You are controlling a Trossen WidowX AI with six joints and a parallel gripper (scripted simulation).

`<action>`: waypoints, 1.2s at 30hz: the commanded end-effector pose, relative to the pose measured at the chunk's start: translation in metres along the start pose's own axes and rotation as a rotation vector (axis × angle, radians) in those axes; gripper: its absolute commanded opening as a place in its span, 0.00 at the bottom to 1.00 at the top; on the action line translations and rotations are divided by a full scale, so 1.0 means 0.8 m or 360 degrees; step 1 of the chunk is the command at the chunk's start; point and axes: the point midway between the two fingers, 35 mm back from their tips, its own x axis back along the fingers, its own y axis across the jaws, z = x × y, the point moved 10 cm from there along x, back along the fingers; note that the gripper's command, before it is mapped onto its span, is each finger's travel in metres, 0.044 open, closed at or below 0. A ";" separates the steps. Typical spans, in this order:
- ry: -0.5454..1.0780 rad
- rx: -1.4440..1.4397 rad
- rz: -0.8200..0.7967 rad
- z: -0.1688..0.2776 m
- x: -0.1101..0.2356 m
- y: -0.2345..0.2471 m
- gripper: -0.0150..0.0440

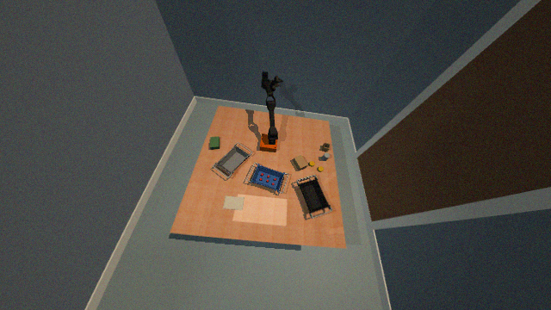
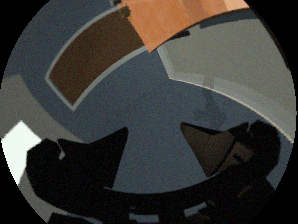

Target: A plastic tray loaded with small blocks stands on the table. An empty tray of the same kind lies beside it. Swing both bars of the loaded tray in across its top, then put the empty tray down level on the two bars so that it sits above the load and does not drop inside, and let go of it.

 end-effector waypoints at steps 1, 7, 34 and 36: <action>0.0000 0.0000 0.0000 0.000 0.000 0.000 0.89; 0.0000 0.0000 0.0000 0.000 0.000 0.000 0.62; 0.1486 0.1728 0.0507 -0.085 0.385 -0.014 0.39; 0.1650 0.1875 0.0492 -0.105 0.419 -0.009 0.39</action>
